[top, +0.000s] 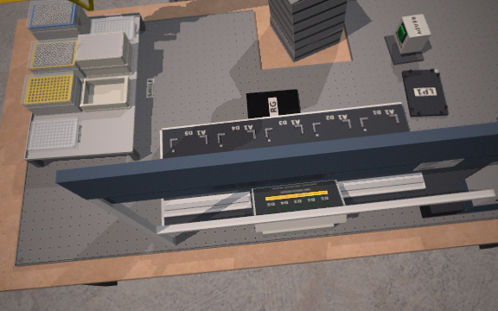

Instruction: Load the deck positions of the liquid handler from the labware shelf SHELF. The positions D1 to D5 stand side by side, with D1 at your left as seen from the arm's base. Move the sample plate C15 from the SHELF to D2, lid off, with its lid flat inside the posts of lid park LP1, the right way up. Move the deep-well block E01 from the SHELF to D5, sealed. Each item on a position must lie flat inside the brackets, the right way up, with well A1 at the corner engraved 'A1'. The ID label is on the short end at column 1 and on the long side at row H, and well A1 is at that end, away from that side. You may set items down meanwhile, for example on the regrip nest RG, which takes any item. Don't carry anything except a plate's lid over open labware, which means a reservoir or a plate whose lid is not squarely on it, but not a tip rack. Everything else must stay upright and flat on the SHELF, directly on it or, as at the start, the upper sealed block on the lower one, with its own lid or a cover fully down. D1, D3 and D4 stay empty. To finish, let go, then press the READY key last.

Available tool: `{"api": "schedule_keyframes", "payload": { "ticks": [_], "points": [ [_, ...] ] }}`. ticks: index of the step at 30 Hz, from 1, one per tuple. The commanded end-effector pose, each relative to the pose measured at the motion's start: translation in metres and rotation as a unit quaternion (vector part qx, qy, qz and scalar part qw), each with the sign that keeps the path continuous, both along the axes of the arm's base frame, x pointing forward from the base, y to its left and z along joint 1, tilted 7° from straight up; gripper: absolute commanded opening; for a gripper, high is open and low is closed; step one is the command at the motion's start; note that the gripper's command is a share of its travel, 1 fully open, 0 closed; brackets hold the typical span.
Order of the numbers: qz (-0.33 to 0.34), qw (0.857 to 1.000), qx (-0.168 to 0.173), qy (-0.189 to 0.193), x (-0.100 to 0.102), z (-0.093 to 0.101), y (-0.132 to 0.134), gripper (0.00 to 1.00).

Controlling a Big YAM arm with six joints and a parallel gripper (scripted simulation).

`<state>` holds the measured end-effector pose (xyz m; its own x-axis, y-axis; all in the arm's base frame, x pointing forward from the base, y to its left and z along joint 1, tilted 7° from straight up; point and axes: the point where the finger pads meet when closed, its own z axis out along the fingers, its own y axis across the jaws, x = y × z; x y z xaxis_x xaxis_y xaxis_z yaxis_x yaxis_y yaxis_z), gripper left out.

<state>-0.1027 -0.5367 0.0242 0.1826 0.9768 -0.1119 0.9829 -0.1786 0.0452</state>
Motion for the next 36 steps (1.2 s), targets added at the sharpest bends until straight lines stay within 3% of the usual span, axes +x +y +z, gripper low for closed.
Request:
{"api": "schedule_keyframes", "payload": {
  "ticks": [1, 12, 14, 24, 30, 31, 36],
  "points": [
    [0.004, 1.0, -0.024, 0.005, -0.005, 0.019, -0.015, 1.0],
    [0.004, 1.0, -0.024, 0.005, -0.005, 0.019, -0.015, 1.0],
    [0.003, 0.999, -0.042, 0.009, -0.013, 0.047, -0.022, 1.0],
    [0.002, 0.999, -0.043, 0.009, -0.014, 0.082, -0.016, 1.0],
    [0.002, 1.0, -0.03, 0.007, -0.012, 0.085, -0.004, 1.0],
    [0.002, 0.999, -0.042, 0.009, -0.014, 0.097, -0.012, 1.0],
    [0.002, 0.999, -0.044, 0.01, -0.014, 0.116, -0.01, 1.0]
  ]
}}
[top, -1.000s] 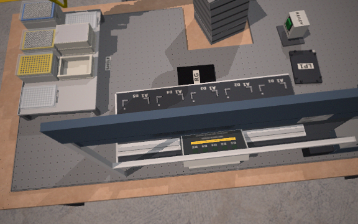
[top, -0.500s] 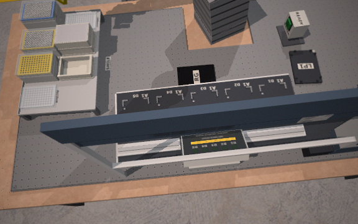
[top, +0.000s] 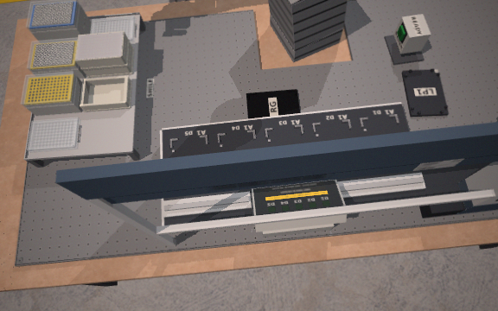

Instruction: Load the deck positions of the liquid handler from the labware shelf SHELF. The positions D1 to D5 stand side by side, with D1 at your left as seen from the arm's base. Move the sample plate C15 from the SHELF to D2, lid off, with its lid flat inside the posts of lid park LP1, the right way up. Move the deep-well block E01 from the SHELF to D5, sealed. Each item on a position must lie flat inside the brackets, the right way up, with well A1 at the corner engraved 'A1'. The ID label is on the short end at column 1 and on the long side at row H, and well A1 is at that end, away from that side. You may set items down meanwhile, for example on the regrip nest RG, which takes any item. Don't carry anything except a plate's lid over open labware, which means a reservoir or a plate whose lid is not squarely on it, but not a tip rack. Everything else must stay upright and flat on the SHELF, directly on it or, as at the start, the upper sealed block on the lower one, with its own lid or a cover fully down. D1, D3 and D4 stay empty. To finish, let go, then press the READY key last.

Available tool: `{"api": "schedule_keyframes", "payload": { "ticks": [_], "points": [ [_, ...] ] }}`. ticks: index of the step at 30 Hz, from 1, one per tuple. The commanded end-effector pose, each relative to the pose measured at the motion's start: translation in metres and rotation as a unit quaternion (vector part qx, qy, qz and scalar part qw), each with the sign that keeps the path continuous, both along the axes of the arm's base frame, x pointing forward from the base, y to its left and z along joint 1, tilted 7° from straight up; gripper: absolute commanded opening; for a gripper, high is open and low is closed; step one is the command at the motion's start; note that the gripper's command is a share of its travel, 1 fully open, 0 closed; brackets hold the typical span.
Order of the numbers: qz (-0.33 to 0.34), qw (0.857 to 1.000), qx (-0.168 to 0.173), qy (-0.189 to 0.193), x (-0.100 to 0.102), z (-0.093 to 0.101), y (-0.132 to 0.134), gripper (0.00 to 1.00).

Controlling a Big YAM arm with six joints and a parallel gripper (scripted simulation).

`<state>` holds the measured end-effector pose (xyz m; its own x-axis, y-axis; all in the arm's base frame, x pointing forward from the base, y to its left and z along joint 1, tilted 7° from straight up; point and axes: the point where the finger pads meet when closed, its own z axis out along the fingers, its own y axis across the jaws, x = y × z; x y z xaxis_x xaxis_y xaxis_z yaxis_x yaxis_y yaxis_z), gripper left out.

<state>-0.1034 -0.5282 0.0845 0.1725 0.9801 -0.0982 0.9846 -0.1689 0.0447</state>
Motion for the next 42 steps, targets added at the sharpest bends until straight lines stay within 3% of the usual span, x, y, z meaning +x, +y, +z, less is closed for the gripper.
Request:
{"api": "schedule_keyframes", "payload": {
  "ticks": [1, 5, 7, 8, 9, 11, 12, 25, 42],
  "points": [
    [-0.003, 0.999, -0.051, 0.01, -0.013, 0.059, -0.018, 1.0],
    [-0.003, 0.999, -0.051, 0.011, -0.013, 0.073, -0.015, 1.0],
    [-0.003, 0.999, -0.051, 0.011, -0.013, 0.073, -0.015, 1.0],
    [-0.004, 0.999, -0.035, 0.007, -0.011, 0.062, -0.004, 1.0],
    [-0.003, 0.999, -0.051, 0.011, -0.013, 0.079, -0.014, 1.0],
    [-0.004, 0.999, -0.039, 0.008, -0.012, 0.068, -0.009, 1.0],
    [0.014, 0.999, -0.036, 0.009, -0.001, 0.057, 0.002, 1.0],
    [0.128, 0.991, -0.037, 0.023, 0.039, 0.049, 0.044, 1.0],
    [0.274, 0.96, -0.035, 0.039, 0.085, 0.039, 0.104, 1.0]
  ]
}}
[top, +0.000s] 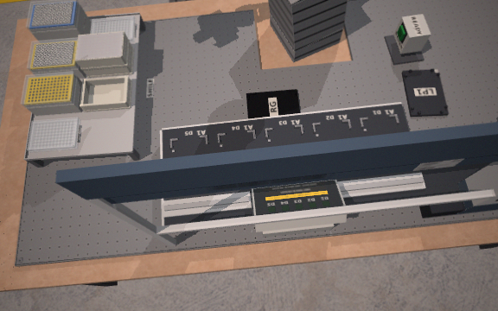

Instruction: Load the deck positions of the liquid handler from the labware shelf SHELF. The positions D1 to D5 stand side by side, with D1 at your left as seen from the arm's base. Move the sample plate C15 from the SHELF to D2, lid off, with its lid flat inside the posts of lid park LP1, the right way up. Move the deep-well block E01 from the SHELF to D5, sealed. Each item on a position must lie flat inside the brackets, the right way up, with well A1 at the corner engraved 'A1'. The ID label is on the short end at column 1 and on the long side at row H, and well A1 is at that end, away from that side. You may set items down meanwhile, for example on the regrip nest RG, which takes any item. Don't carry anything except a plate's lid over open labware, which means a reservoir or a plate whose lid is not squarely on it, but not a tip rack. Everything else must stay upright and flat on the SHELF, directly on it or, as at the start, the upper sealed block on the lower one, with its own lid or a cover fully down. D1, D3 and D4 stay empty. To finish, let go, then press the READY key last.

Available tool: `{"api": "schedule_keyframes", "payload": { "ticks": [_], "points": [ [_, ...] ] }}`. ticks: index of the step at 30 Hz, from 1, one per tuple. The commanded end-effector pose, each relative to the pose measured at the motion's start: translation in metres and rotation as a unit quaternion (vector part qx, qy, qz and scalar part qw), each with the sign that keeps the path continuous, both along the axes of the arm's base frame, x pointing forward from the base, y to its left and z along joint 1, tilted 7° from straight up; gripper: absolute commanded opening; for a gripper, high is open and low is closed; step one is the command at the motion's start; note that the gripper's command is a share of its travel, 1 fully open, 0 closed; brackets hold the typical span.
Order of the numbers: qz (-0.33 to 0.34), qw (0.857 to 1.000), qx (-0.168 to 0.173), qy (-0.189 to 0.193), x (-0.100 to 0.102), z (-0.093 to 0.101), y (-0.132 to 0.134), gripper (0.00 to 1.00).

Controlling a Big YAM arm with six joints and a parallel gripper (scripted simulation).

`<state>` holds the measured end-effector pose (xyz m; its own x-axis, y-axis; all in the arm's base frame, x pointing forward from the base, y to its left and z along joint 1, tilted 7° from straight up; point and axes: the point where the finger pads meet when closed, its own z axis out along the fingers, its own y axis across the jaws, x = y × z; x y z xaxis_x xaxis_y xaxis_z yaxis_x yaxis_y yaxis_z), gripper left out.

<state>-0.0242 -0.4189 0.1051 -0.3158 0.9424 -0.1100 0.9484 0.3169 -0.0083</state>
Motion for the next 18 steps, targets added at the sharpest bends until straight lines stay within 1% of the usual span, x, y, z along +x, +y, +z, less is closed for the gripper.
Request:
{"api": "schedule_keyframes", "payload": {
  "ticks": [1, 8, 14, 16, 18],
  "points": [
    [0.042, 0.999, -0.032, 0.008, 0.009, 0.018, -0.003, 1.0],
    [0.111, 0.993, -0.031, 0.016, 0.03, 0.014, 0.026, 1.0],
    [0.17, 0.985, -0.031, 0.023, 0.049, 0.01, 0.049, 1.0],
    [0.17, 0.985, -0.031, 0.023, 0.049, 0.01, 0.049, 1.0],
    [0.189, 0.981, -0.031, 0.025, 0.055, 0.009, 0.057, 1.0]
  ]
}}
